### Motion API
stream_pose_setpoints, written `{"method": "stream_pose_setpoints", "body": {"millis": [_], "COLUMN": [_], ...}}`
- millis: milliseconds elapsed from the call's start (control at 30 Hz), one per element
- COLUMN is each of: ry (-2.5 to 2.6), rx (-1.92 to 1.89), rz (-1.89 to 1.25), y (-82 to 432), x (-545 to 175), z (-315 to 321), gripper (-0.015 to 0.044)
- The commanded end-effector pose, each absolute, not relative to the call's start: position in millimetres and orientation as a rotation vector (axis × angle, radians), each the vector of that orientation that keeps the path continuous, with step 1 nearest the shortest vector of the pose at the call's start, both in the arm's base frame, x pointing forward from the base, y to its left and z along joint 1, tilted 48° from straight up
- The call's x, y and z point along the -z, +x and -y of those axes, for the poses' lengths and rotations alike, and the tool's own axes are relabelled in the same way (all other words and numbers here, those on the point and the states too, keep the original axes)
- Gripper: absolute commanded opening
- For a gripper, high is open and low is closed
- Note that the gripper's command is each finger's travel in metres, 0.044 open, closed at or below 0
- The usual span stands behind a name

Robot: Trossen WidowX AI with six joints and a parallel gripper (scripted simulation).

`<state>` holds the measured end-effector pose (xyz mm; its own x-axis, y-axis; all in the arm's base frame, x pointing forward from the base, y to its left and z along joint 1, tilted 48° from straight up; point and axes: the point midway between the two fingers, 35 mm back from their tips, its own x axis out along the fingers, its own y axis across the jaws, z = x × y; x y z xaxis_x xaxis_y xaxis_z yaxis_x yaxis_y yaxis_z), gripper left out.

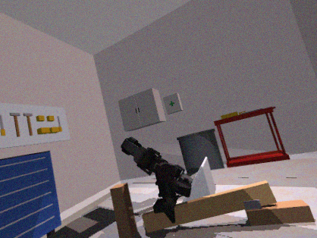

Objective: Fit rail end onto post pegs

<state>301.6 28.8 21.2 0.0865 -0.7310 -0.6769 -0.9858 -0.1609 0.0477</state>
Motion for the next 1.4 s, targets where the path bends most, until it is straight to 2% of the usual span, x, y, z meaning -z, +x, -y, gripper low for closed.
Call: {"method": "stream_pose_setpoints", "body": {"millis": [0, 1367], "ry": [-1.951, -1.95], "rx": [-0.808, -0.809], "rz": [-1.683, -1.682], "y": [301.9, 301.1], "x": [-22.9, -36.6], "z": [-31.9, -47.2], "gripper": [0.0, 0.0]}}
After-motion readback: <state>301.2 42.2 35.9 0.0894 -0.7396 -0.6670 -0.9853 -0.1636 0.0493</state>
